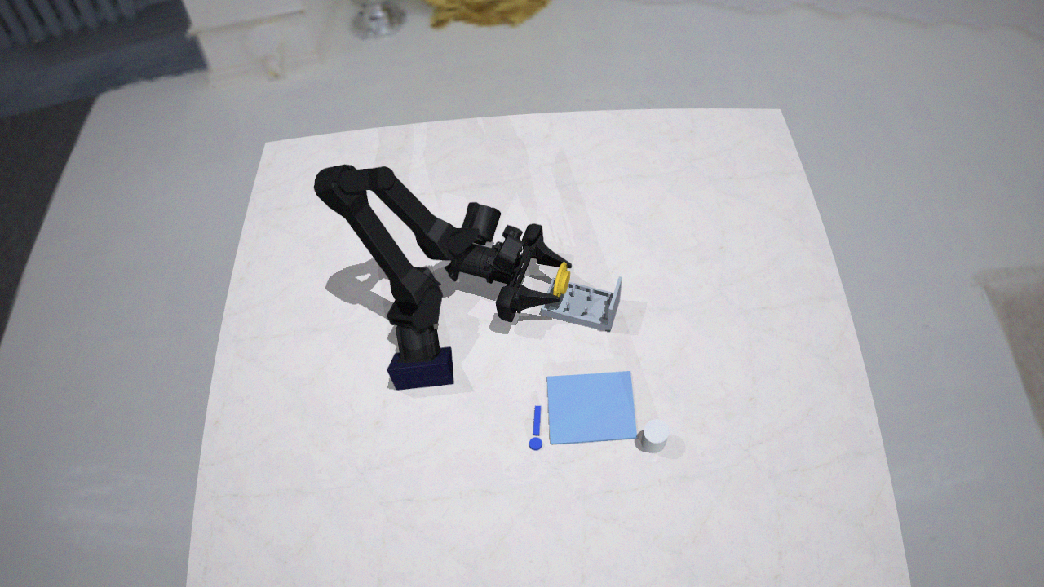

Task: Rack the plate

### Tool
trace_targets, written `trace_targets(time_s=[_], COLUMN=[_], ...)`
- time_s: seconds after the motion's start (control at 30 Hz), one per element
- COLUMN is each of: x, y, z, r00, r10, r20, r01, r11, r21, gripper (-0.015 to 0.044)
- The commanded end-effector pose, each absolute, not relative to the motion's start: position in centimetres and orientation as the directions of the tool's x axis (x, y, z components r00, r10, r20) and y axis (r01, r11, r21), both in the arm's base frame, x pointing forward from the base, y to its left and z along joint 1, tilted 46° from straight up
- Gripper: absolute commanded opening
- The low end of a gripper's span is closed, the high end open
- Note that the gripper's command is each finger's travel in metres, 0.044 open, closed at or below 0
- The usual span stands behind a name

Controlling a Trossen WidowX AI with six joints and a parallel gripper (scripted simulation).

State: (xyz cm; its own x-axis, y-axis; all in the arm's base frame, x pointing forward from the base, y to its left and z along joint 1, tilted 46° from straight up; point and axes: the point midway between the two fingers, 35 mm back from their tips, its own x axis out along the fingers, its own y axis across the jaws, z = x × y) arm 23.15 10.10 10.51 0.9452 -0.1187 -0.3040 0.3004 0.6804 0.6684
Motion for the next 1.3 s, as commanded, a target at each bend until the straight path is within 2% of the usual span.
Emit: trace_targets(time_s=[0.0,0.63,1.13,1.27], x=[23.4,23.1,23.1,23.1], y=[10.1,11.2,11.3,11.3], z=[10.3,9.1,9.1,9.1], r00=[0.945,0.944,0.944,0.944], r10=[-0.120,-0.112,-0.113,-0.113], r20=[-0.304,-0.312,-0.310,-0.310], r01=[0.301,0.300,0.300,0.300], r11=[0.682,0.689,0.684,0.684], r21=[0.666,0.660,0.665,0.665], gripper=[0.0000,0.0000,0.0394,0.0400])
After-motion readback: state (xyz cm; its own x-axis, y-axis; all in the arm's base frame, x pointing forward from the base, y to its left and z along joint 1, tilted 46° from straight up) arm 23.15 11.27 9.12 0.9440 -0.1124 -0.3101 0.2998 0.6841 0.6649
